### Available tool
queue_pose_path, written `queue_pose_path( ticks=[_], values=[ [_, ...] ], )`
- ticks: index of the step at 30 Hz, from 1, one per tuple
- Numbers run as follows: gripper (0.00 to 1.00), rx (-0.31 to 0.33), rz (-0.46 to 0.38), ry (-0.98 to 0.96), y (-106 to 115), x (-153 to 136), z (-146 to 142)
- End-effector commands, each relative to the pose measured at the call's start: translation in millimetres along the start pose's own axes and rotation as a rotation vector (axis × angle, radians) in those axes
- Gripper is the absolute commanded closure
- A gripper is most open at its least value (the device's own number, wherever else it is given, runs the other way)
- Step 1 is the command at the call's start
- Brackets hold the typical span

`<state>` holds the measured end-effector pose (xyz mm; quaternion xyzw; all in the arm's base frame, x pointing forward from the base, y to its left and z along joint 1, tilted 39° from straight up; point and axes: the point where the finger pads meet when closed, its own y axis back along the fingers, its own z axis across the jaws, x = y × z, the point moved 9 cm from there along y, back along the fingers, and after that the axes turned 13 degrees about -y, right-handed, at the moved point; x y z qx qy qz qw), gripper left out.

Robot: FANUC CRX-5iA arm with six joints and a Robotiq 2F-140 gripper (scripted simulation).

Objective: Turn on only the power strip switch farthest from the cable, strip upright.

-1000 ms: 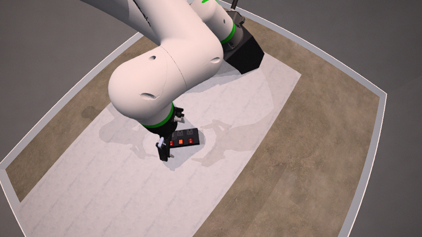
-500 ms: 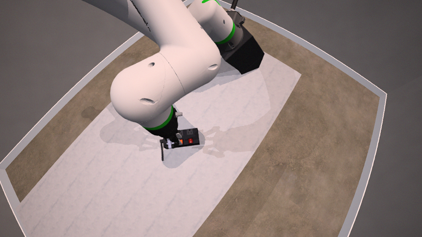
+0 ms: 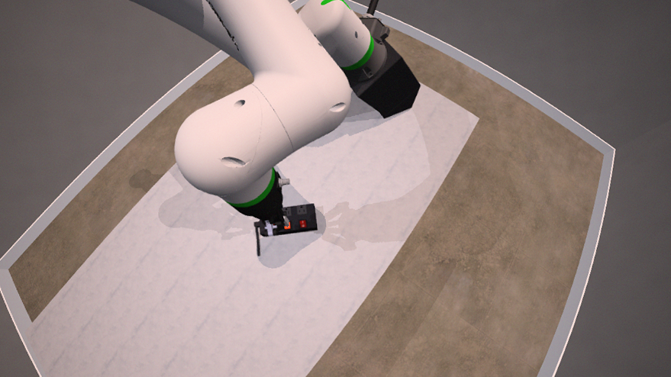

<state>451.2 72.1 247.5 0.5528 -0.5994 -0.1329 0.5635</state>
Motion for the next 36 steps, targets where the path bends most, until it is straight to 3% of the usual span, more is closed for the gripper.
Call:
queue_pose_path(
  ticks=[1, 18, 36],
  values=[
    [1.00, 0.000, 0.000, 0.000, 0, 0, 0],
    [1.00, 0.000, 0.000, 0.000, -2, 0, 0],
    [1.00, 0.000, 0.000, 0.000, -19, 0, 0]
  ],
)
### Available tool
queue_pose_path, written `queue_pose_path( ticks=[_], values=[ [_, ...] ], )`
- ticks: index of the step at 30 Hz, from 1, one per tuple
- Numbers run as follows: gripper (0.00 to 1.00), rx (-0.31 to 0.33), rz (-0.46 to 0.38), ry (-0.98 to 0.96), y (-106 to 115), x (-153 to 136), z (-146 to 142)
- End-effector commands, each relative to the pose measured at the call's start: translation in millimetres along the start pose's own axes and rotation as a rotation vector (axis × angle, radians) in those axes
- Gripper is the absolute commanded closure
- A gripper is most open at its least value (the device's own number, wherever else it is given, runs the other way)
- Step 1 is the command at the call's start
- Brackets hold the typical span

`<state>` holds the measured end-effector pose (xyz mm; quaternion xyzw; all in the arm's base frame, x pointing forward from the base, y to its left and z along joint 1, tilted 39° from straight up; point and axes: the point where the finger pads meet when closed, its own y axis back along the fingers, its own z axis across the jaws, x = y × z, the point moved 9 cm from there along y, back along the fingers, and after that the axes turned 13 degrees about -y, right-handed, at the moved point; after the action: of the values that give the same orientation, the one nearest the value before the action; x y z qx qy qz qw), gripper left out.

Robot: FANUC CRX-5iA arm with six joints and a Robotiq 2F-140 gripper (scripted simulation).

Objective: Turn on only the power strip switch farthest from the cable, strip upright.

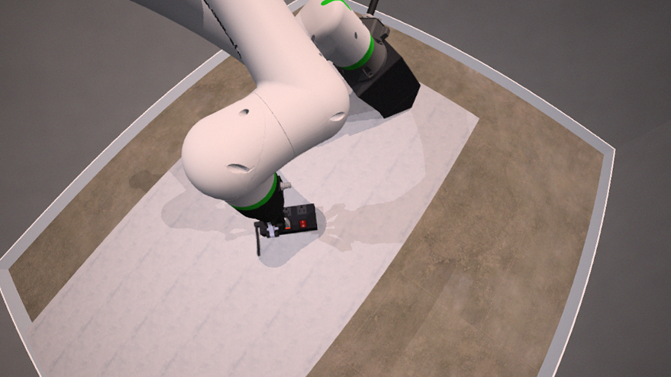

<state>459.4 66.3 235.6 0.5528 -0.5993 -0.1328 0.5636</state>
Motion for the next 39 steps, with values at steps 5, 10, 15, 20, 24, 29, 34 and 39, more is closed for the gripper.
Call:
queue_pose_path(
  ticks=[5, 10, 15, 20, 24, 29, 34, 39],
  values=[
    [1.00, 0.001, 0.000, 0.000, -11, 0, 0],
    [1.00, 0.001, 0.000, 0.000, -15, 0, 0],
    [1.00, 0.001, 0.000, 0.000, -20, 0, -1],
    [1.00, 0.001, 0.000, 0.000, -25, 1, -1],
    [1.00, 0.001, 0.000, 0.000, -27, 1, -1],
    [1.00, 0.001, 0.000, 0.000, -28, 1, -1],
    [1.00, 0.001, 0.000, 0.000, -29, 1, -1],
    [1.00, 0.001, 0.000, 0.000, -29, 1, -1]
  ],
)
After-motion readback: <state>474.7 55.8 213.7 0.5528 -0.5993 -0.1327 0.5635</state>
